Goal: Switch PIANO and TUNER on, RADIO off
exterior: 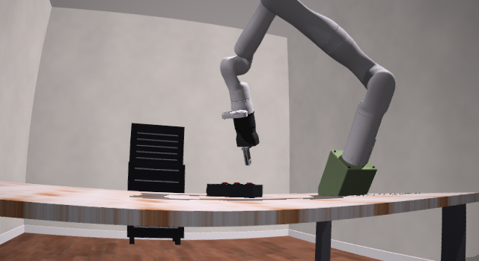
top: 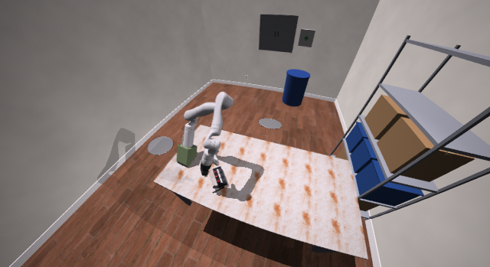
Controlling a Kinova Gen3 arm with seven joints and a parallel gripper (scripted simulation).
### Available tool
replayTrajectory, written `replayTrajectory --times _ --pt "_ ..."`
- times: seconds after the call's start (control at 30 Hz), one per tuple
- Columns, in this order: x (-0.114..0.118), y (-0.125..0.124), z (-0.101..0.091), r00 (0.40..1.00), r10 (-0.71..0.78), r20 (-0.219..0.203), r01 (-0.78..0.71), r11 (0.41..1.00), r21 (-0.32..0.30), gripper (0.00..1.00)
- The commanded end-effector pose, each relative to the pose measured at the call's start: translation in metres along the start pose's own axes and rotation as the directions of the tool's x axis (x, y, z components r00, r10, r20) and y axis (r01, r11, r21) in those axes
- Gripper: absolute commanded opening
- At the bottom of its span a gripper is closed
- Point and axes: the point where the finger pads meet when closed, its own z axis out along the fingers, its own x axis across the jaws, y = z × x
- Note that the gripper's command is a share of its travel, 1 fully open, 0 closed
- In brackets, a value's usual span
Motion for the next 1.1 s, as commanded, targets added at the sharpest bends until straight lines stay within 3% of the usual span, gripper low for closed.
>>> replayTrajectory --times 0.0,0.73,0.8,0.97,1.07 --pt "0.001 0.0 -0.001 1.0 0.001 -0.002 -0.001 1.0 0.0 0.0" --pt "0.001 0.0 0.0 1.0 0.001 -0.002 -0.001 1.0 0.0 0.0" --pt "0.002 -0.006 0.013 1.0 -0.001 -0.003 0.001 1.0 0.001 0.0" --pt "-0.001 -0.035 0.078 1.0 0.003 -0.005 -0.003 1.0 0.0 0.0" --pt "-0.001 -0.036 0.082 1.0 0.004 -0.005 -0.004 1.0 0.0 0.0"
